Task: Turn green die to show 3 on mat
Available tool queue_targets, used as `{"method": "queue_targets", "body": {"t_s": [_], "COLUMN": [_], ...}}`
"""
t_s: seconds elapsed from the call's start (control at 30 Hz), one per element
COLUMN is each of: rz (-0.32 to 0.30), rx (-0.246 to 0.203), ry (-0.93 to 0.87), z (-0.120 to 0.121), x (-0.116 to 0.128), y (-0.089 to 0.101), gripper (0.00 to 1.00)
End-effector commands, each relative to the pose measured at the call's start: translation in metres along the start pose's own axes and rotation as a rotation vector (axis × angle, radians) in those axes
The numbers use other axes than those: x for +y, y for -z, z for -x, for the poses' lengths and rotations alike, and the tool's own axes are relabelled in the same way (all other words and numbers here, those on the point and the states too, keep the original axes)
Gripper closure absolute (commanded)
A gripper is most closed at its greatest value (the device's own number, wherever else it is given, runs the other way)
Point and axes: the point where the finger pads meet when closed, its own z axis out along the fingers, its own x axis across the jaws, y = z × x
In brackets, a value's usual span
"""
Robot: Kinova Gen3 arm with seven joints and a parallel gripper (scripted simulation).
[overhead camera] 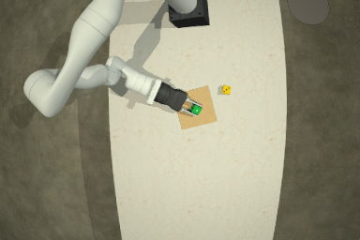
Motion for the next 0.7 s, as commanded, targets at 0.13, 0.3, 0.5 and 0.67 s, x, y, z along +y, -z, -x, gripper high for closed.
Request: {"method": "queue_targets", "body": {"t_s": [0.13,0.3,0.5,0.67], "rz": [-0.006,-0.006,-0.006,-0.006], "rx": [0.006,0.006,0.006,0.006], "ry": [0.005,0.005,0.005,0.005], "z": [-0.0019,-0.0019,-0.0019,-0.0019], "x": [-0.0015,-0.0015,-0.0015,-0.0015], "y": [-0.0010,-0.0010,-0.0010,-0.0010], "gripper": [0.43,0.43,0.43,0.37]}}
